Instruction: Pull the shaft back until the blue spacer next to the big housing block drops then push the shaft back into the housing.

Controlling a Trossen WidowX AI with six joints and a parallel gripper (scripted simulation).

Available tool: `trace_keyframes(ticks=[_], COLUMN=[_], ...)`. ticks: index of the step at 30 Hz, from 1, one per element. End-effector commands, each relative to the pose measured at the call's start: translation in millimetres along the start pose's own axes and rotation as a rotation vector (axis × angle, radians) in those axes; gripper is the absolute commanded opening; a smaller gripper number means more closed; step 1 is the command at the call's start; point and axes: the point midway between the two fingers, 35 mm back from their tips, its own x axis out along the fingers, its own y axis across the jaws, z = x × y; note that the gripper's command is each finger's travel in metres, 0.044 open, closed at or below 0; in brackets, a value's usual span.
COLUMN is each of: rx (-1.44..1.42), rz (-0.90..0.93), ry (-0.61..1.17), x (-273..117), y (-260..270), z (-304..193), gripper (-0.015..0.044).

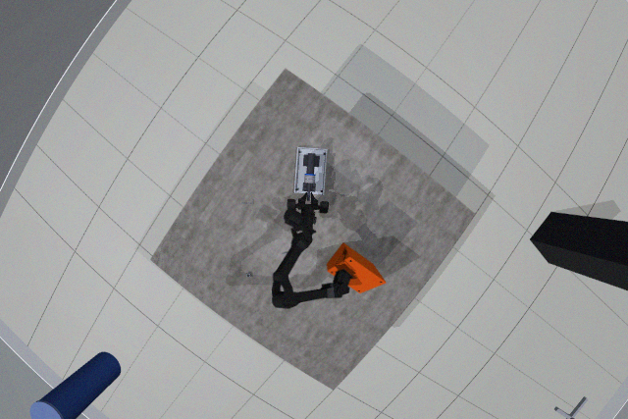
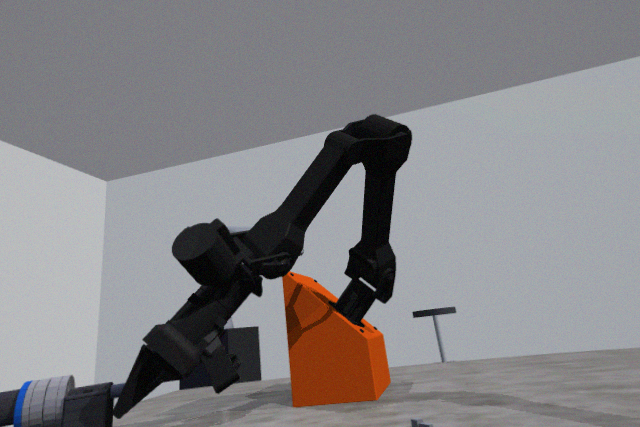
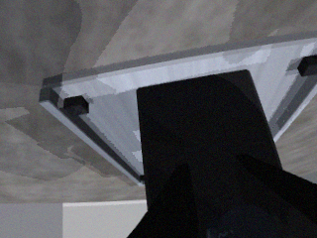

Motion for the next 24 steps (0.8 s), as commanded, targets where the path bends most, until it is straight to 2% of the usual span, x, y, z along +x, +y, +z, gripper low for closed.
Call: trace_keyframes(ticks=[1, 24], rx=[0.000, 0.003], rz=[0.000, 0.001], ry=[0.000, 0.003], x=[0.0, -8.4], y=[0.0, 0.2], z=[0.0, 8.8], gripper=[0.0007, 0.0000])
